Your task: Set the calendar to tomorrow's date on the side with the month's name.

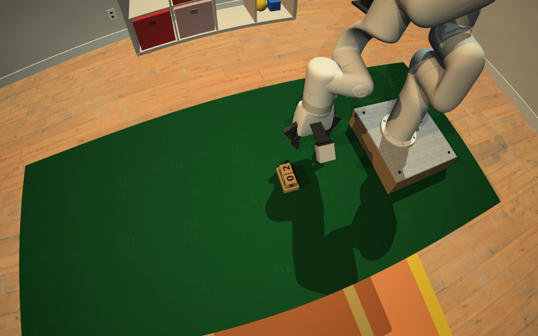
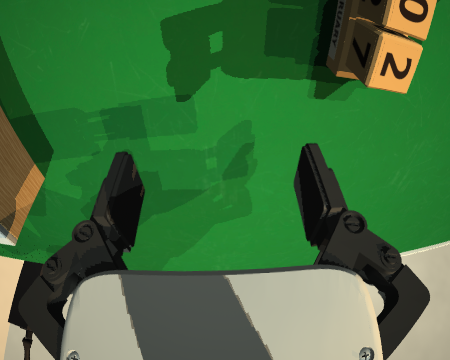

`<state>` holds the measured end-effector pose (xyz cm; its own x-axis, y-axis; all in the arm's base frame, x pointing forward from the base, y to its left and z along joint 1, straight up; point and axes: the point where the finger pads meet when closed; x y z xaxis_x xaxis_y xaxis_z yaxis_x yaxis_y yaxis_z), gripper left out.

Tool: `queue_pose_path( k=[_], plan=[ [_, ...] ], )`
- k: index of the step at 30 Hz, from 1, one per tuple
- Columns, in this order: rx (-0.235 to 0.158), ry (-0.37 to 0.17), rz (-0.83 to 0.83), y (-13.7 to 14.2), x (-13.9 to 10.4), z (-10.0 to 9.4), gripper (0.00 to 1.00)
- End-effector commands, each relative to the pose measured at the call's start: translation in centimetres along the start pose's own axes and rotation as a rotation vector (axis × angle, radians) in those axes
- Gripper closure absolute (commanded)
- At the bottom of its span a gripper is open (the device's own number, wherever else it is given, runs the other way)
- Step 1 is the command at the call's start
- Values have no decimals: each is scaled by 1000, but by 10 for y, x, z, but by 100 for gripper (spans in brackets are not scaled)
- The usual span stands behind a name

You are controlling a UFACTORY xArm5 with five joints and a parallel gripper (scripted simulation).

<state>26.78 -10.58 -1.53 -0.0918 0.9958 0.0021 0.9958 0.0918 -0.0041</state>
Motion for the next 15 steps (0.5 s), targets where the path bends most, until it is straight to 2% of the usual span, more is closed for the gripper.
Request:
queue_pose_path(
  k=[1, 6, 15],
  plan=[
    [-1, -1, 0, 8, -2, -3, 0],
    [-1, -1, 0, 27, -8, -4, 0],
    [-1, -1, 0, 40, -11, -4, 0]
  ],
)
Point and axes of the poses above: the point where the finger pads meet when closed, its own z axis out along the fingers, its own y axis across the jaws, x = y × z, and after that the axes turned 14 degrees about -z, right-handed
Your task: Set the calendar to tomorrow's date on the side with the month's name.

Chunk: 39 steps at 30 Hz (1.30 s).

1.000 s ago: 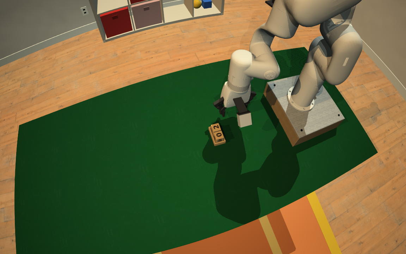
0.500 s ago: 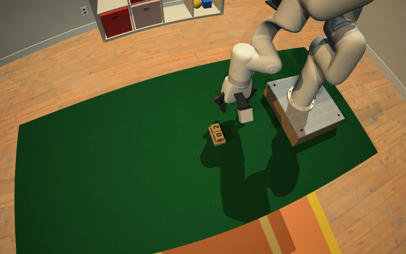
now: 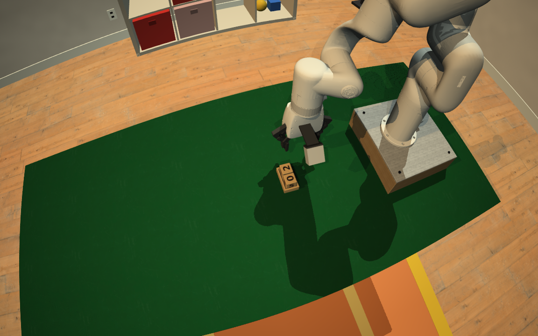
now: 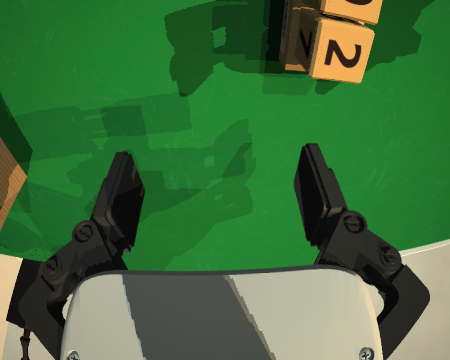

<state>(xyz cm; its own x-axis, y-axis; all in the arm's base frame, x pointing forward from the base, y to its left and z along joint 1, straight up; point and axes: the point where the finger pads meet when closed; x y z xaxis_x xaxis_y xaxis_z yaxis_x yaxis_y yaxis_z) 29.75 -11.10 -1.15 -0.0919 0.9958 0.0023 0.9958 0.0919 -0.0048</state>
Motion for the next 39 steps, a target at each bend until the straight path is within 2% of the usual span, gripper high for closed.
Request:
queue_pose_path(
  k=[1, 9, 14, 22, 28, 34, 39],
  plan=[
    [-2, -1, 0, 16, -5, 0, 0],
    [-2, -1, 0, 31, -9, 0, 0],
    [-2, -1, 0, 52, -15, 0, 0],
    [-2, -1, 0, 59, -17, 0, 0],
    [-2, -1, 0, 82, -23, 0, 0],
    [-2, -1, 0, 85, -24, 0, 0],
    [-2, -1, 0, 105, -29, 0, 0]
  ],
)
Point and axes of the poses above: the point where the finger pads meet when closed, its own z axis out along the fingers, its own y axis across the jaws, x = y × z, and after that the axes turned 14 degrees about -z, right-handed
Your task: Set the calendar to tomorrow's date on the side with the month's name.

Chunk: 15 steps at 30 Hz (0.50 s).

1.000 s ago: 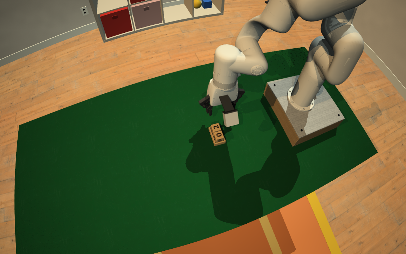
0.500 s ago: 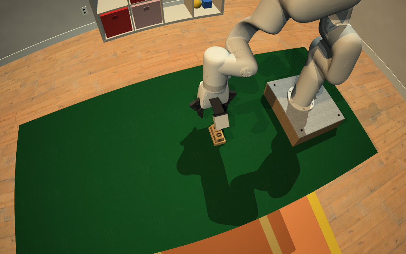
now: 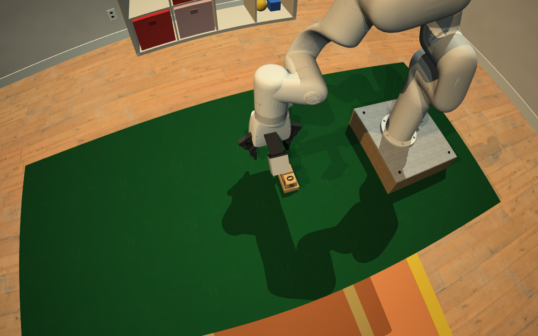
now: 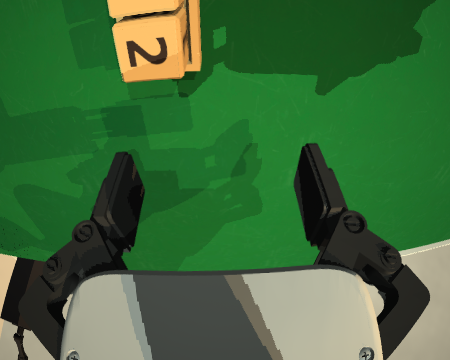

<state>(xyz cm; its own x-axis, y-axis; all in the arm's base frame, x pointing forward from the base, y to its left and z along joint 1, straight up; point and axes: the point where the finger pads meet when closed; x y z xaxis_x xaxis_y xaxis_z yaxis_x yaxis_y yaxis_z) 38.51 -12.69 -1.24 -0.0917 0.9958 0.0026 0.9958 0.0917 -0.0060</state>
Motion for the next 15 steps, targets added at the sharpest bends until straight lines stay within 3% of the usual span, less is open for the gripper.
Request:
queue_pose_path(
  k=[1, 15],
  plan=[
    [-3, -1, 0, 22, -7, -1, 0],
    [-3, -1, 0, 26, -8, 11, 0]
  ],
)
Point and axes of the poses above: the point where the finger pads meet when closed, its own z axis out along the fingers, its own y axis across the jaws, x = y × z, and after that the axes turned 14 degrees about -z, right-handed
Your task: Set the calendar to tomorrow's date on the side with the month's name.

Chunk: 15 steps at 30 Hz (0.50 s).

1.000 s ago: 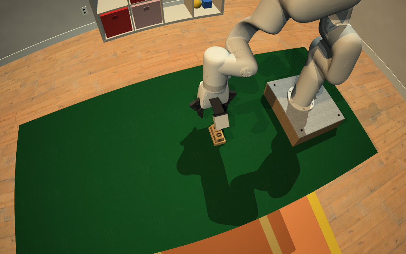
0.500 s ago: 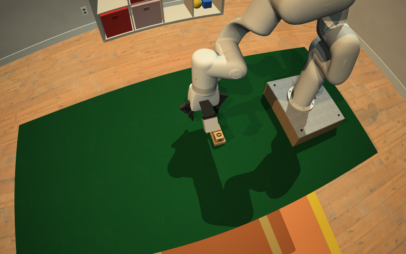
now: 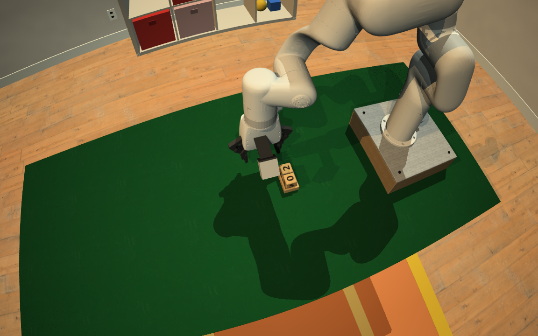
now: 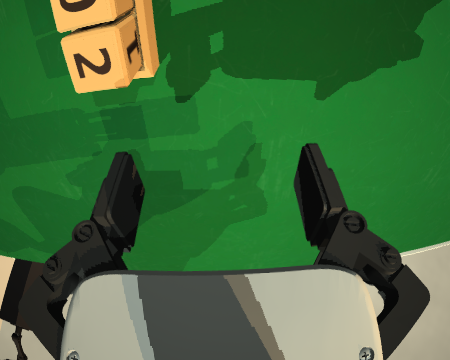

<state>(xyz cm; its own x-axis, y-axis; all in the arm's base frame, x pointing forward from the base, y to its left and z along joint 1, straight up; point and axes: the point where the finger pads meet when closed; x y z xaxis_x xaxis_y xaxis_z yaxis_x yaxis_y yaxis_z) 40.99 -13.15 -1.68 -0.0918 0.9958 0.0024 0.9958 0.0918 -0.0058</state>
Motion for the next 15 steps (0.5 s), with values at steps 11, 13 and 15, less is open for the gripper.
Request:
queue_pose_path(
  k=[11, 13, 15],
  plan=[
    [-2, -1, 0, 2, -1, 19, 0],
    [-2, -1, 0, 2, -1, 19, 0],
    [-2, -1, 0, 2, -1, 19, 0]
  ],
)
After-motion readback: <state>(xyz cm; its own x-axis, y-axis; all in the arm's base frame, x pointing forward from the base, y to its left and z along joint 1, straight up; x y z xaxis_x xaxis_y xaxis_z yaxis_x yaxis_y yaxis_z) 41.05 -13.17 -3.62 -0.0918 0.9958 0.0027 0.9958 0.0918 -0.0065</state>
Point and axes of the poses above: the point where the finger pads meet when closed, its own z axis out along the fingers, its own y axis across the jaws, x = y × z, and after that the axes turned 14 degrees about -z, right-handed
